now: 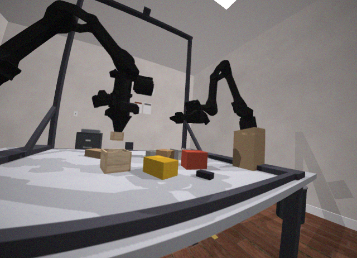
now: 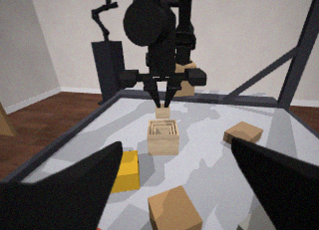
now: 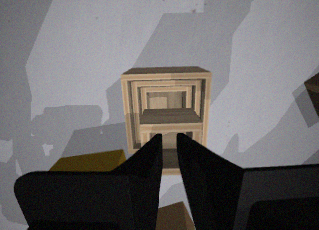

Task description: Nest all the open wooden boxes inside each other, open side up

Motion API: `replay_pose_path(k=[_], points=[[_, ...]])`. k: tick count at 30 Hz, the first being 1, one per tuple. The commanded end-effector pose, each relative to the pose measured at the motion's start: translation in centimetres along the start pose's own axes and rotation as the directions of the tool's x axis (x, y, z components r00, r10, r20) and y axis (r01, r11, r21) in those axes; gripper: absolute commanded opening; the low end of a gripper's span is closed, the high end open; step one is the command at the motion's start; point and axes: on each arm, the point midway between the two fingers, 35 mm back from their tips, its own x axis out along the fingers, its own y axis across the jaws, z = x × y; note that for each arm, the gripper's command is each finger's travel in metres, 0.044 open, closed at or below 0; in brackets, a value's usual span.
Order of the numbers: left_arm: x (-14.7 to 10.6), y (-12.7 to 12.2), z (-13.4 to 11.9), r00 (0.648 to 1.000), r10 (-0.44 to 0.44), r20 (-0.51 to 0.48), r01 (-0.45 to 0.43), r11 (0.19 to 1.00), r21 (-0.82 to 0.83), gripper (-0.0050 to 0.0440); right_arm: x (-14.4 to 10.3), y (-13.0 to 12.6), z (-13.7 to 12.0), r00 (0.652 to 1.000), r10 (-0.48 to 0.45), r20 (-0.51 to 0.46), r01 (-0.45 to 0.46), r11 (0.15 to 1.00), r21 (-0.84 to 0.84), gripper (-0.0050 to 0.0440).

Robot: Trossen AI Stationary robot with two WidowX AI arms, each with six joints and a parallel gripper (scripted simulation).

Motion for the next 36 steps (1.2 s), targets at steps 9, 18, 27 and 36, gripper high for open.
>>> replay_pose_path(k=[9,18,27,36], points=[[-0.1,0.0,0.2,1.0,0.0,0.005,0.0,1.0,-0.004,0.04,1.9,-0.1,0.0,1.0,0.002,0.002,-0.002,1.0,0.002,0.0121],[-0.1,0.0,0.2,1.0,0.0,0.005,0.0,1.0,-0.004,0.04,3.2,-0.1,0.1,1.0,0.002,0.002,-0.002,1.0,0.002,0.0121],[-0.1,0.0,0.2,1.0,0.0,0.005,0.0,1.0,-0.004,0.04,3.1,0.0,-0.7,1.0,0.009,-0.024,-0.009,1.0,0.001,0.0121],[-0.1,0.0,0.2,1.0,0.0,0.005,0.0,1.0,-0.004,0.04,3.7,0.0,-0.3,1.0,0.003,-0.008,-0.003,1.0,0.001,0.0121]])
